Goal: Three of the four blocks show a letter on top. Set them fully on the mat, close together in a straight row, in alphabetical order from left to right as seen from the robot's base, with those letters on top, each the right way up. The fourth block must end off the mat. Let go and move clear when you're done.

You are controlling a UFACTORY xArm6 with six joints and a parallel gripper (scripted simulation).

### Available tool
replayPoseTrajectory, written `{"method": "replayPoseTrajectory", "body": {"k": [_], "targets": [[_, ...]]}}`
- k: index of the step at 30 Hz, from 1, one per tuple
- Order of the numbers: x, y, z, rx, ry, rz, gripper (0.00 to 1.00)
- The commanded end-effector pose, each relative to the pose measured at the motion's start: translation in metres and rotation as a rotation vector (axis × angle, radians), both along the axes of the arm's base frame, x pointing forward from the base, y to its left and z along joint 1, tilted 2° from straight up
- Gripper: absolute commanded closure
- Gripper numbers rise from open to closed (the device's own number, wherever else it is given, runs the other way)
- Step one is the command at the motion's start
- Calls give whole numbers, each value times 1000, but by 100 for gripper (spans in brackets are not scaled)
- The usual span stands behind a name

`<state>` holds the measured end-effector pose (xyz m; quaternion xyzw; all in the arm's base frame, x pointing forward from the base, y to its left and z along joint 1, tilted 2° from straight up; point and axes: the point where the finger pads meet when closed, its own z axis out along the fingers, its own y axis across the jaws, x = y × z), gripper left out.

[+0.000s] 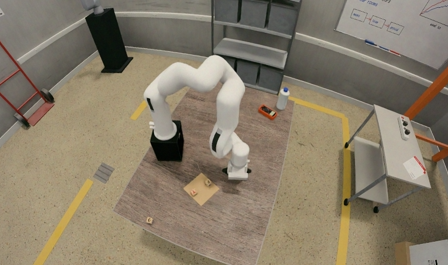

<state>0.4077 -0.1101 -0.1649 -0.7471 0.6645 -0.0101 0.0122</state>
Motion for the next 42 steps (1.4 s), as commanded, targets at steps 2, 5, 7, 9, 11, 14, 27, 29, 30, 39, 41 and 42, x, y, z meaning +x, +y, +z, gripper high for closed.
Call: {"method": "replayPoseTrajectory", "body": {"k": [2, 5, 7, 9, 11, 14, 27, 29, 30, 39, 41, 42], "targets": [[1, 0, 1, -1, -3, 0, 31], [1, 0, 1, -1, -3, 0, 31], [1, 0, 1, -1, -3, 0, 52], [1, 0, 1, -1, -3, 0, 52], [1, 0, 1, -1, -3, 0, 52], [1, 0, 1, -1, -3, 0, 52], [1, 0, 1, -1, -3, 0, 72], [1, 0, 1, -1, -3, 0, 72], [1, 0, 1, -1, -3, 0, 72], [1, 0, 1, -1, -3, 0, 72], [1, 0, 1, -1, -3, 0, 72], [1, 0, 1, -1, -3, 0, 72]]}}
